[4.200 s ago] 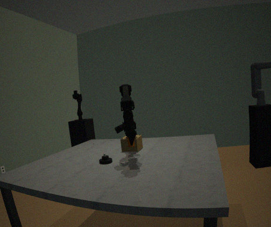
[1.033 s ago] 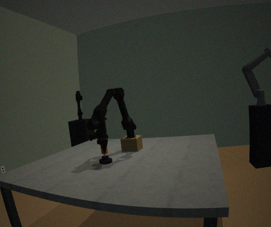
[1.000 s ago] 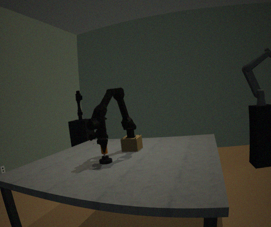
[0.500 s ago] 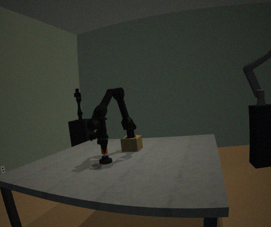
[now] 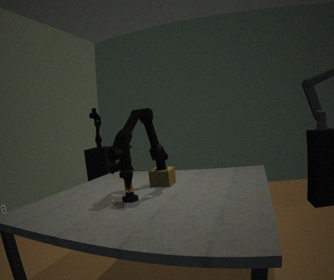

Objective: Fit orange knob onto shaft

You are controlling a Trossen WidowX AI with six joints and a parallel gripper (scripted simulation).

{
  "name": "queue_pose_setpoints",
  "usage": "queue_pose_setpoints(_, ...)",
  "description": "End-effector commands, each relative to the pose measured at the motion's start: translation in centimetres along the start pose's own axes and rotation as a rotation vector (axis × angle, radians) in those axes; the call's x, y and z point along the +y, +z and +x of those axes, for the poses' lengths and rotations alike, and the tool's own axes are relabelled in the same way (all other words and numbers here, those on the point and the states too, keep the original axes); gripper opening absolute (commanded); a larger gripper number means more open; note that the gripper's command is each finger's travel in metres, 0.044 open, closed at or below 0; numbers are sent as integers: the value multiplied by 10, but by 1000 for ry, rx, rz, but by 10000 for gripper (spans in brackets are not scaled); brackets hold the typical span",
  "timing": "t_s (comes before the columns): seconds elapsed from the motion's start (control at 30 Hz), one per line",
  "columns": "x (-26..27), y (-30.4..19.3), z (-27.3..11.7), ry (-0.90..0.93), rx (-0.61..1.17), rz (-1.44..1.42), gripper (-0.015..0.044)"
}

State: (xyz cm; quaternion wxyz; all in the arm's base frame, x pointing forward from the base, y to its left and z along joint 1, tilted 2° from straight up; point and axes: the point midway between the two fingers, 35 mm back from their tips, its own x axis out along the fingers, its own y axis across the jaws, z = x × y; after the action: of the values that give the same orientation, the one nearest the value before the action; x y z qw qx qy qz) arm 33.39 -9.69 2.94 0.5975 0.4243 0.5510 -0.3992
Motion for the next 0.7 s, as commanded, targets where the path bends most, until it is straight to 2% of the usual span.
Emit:
queue_pose_setpoints(0.0, 0, 0, 1, 3, 1, 1, 0)
queue_pose_setpoints(0.4, 1, 0, -5, 3, 1, -7, 0)
queue_pose_setpoints(0.67, 2, 0, -5, 3, 1, -208, 0)
